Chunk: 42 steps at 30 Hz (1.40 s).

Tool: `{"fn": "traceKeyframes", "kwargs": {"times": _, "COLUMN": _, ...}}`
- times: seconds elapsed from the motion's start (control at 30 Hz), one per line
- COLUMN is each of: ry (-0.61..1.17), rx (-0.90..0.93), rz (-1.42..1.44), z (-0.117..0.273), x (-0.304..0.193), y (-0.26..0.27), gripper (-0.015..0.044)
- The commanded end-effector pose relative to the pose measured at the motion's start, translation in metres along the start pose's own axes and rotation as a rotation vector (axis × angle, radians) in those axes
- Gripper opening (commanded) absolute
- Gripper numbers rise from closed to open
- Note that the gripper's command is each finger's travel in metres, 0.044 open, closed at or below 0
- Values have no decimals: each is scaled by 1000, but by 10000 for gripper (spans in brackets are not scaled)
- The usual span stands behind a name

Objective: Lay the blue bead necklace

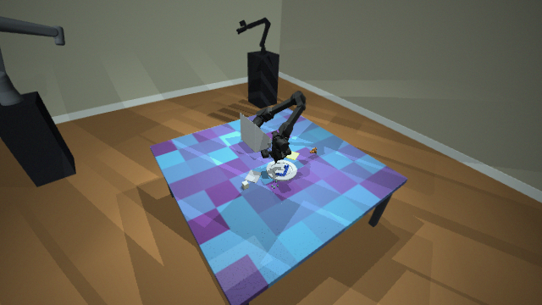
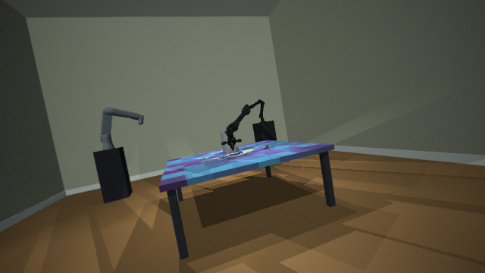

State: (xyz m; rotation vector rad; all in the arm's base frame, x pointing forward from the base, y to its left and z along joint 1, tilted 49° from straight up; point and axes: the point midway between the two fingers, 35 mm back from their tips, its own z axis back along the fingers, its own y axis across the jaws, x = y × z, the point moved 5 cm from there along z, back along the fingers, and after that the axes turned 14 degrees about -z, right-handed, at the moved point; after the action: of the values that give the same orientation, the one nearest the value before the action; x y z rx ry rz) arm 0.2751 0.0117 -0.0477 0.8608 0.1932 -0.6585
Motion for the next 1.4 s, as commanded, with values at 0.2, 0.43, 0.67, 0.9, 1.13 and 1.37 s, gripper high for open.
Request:
{"fn": "traceKeyframes", "kwargs": {"times": 0.2, "ry": 0, "rx": -6, "rz": 6, "z": -13, "x": -1, "y": -3, "gripper": 0}}
{"fn": "traceKeyframes", "kwargs": {"times": 0.43, "ry": 1, "rx": -5, "rz": 6, "z": -23, "x": -1, "y": -4, "gripper": 0}}
{"fn": "traceKeyframes", "kwargs": {"times": 0.67, "ry": -3, "rx": -4, "rz": 14, "z": -21, "x": 0, "y": -3, "gripper": 79}}
{"fn": "traceKeyframes", "kwargs": {"times": 0.9, "ry": -3, "rx": -4, "rz": 14, "z": -21, "x": 0, "y": -3, "gripper": 263}}
{"fn": "traceKeyframes", "kwargs": {"times": 1.13, "ry": -2, "rx": -5, "rz": 10, "z": -11, "x": 0, "y": -3, "gripper": 440}}
{"fn": "traceKeyframes", "kwargs": {"times": 1.37, "ry": 1, "rx": -4, "rz": 3, "z": -5, "x": -1, "y": -4, "gripper": 440}}
